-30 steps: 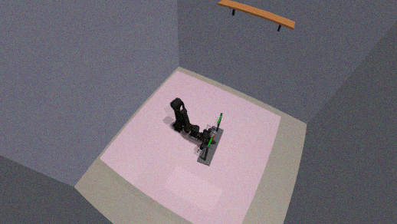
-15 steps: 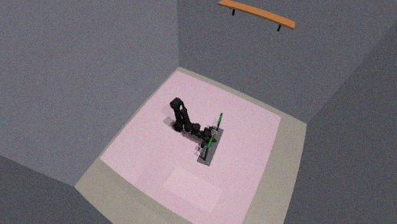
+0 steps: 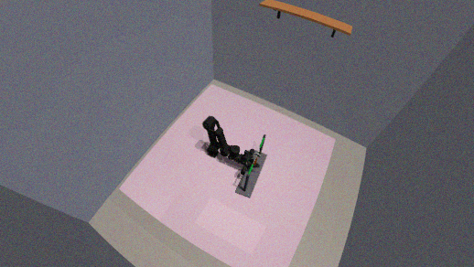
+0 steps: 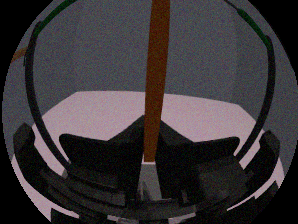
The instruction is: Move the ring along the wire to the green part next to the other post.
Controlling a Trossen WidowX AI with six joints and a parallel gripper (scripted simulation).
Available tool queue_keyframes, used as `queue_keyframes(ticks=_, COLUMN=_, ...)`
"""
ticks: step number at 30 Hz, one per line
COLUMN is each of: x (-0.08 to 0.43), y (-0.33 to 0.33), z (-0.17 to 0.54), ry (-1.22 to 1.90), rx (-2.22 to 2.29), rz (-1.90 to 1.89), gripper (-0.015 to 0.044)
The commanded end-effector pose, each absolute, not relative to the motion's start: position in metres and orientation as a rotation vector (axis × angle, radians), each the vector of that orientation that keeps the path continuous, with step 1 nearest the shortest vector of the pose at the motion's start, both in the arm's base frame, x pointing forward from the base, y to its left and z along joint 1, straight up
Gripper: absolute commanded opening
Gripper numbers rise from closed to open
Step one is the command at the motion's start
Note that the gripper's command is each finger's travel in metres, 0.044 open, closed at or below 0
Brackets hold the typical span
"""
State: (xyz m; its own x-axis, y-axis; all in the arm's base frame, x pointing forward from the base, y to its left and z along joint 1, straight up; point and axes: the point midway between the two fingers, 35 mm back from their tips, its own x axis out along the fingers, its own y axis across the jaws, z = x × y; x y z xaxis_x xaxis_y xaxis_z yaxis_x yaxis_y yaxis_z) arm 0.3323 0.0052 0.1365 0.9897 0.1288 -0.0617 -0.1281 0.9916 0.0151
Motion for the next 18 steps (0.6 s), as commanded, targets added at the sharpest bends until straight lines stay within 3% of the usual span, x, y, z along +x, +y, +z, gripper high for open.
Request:
queue_keyframes(ticks=1, x=0.332, y=0.008, z=0.137, ry=0.063, rx=0.006, rz=0.133, gripper=-0.015)
queue_keyframes(ticks=18, x=0.329, y=0.021, z=0.136, ry=0.059, rx=-0.02, rz=0.131, gripper=-0.015)
